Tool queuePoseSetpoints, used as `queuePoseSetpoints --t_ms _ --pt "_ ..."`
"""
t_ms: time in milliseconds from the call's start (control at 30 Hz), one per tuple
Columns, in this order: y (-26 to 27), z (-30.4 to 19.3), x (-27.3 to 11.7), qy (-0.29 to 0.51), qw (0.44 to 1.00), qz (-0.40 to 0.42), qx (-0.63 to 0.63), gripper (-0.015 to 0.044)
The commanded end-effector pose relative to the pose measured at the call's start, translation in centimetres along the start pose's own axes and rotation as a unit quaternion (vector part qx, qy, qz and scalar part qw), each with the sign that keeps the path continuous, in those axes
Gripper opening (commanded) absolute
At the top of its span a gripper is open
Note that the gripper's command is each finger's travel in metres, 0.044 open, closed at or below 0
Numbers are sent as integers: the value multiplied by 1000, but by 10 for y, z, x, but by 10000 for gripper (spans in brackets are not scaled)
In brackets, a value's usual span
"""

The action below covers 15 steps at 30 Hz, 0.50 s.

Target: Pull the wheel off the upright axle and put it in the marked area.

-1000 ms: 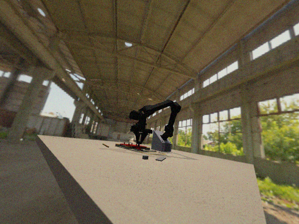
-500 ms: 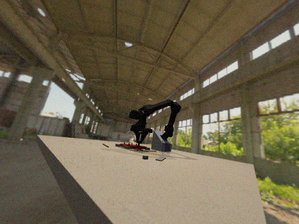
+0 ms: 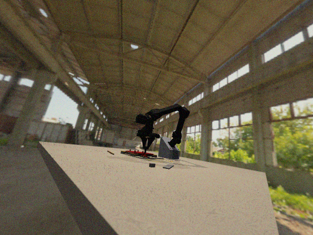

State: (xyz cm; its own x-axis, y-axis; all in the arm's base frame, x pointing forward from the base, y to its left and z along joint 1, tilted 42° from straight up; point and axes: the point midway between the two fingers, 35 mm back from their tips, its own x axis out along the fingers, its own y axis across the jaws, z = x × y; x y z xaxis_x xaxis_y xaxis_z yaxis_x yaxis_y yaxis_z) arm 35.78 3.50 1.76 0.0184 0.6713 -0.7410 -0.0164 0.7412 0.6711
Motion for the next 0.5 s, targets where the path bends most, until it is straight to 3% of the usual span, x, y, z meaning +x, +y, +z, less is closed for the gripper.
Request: queuePoseSetpoints --t_ms 0,467 --pt "0 0 -2 0 1000 -1 -2 0" --pt "0 0 -11 0 1000 -1 -1 0"
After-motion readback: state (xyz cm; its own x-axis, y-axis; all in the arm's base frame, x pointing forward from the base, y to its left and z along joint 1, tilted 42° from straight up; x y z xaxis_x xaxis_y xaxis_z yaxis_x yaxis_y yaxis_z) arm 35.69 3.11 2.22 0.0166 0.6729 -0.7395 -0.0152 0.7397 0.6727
